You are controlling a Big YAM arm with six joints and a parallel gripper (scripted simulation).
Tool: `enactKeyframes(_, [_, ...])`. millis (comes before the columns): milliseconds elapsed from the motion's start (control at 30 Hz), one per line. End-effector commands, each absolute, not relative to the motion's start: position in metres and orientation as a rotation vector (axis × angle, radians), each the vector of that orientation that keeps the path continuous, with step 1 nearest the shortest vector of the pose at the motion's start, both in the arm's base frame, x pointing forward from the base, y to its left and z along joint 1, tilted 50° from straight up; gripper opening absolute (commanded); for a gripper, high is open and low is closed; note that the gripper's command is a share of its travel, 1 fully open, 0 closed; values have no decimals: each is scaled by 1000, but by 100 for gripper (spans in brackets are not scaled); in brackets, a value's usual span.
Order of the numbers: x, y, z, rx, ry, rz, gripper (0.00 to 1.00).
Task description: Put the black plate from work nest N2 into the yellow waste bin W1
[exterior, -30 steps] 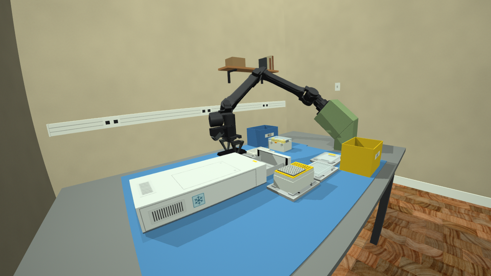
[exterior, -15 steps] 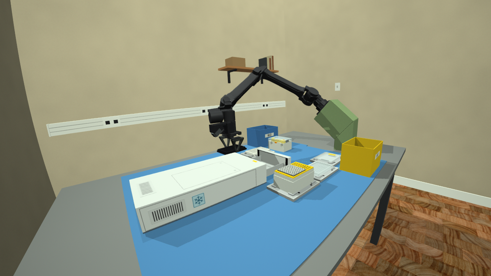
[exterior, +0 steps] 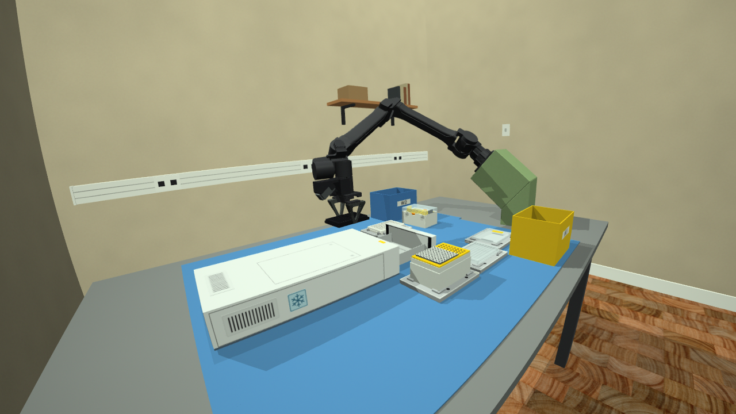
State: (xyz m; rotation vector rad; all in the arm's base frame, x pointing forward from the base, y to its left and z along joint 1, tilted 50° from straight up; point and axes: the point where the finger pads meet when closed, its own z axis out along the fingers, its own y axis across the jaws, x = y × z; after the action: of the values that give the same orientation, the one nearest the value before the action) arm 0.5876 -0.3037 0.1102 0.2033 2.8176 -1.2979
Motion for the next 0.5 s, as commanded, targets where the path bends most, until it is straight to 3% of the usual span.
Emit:
enactKeyframes(0, [609,-280,147,198,2744,-1288,0])
enactKeyframes(467, [609,-268,158,199,2744,-1287,0])
